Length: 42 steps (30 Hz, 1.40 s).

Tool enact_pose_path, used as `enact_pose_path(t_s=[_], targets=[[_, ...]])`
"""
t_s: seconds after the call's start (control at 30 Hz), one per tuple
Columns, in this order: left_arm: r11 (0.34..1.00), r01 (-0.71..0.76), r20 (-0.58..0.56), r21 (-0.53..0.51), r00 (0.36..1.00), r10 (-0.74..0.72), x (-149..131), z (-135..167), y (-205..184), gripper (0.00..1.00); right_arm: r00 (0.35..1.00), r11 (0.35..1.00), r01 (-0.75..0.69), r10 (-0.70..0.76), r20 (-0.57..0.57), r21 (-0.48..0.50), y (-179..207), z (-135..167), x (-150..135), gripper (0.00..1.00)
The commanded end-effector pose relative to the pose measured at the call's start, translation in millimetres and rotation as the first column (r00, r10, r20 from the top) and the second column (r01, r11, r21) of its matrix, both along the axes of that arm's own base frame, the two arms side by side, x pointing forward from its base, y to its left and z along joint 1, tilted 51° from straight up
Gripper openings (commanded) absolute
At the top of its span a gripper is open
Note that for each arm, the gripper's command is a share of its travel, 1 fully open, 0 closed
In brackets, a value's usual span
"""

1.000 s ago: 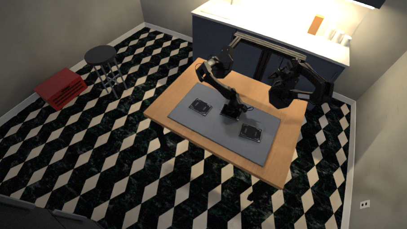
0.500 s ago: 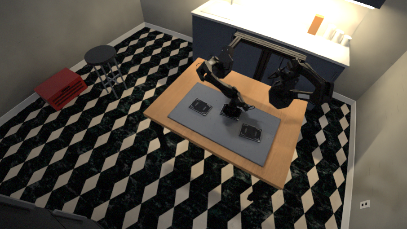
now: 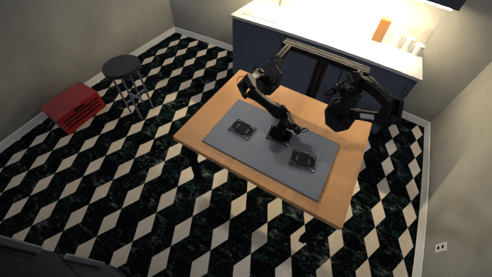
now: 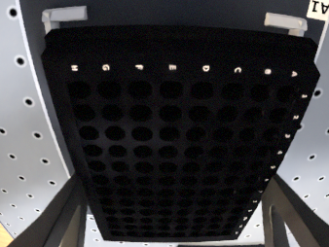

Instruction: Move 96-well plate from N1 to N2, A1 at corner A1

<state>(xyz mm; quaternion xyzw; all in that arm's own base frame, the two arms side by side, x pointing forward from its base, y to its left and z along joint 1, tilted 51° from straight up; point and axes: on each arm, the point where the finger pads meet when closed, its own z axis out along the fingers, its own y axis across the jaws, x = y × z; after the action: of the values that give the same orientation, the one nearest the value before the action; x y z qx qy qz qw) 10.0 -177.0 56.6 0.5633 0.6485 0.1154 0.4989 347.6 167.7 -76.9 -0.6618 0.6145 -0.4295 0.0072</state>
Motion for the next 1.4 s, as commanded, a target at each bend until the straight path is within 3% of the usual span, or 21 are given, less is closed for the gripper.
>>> enact_pose_path(t_s=[0.0,0.6,0.83,1.37], targets=[[1.0,0.016,-0.003,-0.02,1.0,-0.016,-10.0,4.1,-8.1,1.0,1.0,1.0,-0.011,0.011,0.013,0.006,1.5,3.2,0.1,0.78],[1.0,0.016,-0.003,-0.02,1.0,-0.016,-10.0,4.1,-8.1,1.0,1.0,1.0,0.001,-0.001,-0.017,-0.001,-17.8,-24.6,11.9,0.78],[1.0,0.016,-0.003,-0.02,1.0,-0.016,-10.0,4.1,-8.1,1.0,1.0,1.0,0.002,-0.002,-0.004,0.001,-3.8,-0.8,11.6,0.78],[1.0,0.016,-0.003,-0.02,1.0,-0.016,-10.0,4.1,-8.1,1.0,1.0,1.0,-0.005,0.005,-0.003,0.014,5.2,7.3,5.6,0.78]])
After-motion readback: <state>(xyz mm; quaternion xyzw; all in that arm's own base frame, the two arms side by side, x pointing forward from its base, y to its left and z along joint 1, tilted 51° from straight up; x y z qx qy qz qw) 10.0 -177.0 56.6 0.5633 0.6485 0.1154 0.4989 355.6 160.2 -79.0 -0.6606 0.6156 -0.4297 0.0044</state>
